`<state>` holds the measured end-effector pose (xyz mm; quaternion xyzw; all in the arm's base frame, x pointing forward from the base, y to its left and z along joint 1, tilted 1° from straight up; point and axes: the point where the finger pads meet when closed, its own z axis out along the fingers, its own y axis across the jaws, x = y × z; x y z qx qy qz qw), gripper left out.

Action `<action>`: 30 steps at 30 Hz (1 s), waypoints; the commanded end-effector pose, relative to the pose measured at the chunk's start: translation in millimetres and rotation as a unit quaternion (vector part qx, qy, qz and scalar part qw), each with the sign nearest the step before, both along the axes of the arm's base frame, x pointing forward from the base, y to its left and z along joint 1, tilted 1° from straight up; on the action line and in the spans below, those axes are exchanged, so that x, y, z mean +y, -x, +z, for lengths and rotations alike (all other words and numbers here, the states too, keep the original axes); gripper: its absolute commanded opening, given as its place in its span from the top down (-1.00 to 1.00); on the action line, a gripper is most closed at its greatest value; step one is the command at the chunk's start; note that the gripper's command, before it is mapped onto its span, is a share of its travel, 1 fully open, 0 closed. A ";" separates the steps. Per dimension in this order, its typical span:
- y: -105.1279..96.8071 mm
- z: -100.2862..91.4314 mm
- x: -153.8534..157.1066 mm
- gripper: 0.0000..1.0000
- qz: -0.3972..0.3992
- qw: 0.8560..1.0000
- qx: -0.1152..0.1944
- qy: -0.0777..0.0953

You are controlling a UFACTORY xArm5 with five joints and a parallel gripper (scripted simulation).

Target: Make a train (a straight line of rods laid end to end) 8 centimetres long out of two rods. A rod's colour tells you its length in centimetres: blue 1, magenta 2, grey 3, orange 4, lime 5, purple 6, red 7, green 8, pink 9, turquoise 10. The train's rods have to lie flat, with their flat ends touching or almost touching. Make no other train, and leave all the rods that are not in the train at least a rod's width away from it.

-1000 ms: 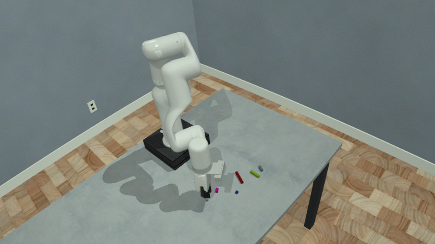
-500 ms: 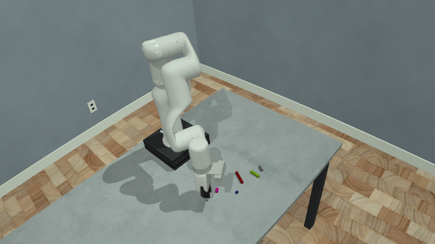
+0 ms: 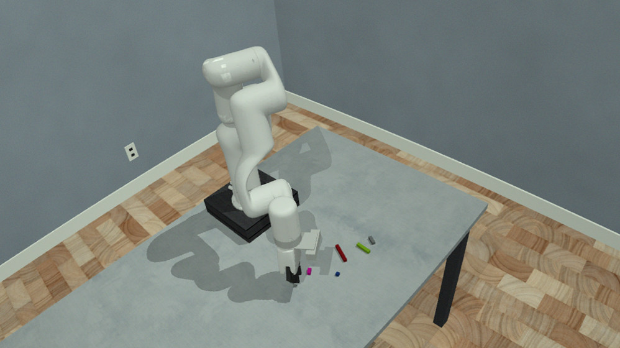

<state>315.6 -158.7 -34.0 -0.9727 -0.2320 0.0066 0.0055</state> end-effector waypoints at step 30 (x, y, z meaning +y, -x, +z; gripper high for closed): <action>-0.8 -10.7 -0.3 0.51 0.000 1.000 -0.001 0.001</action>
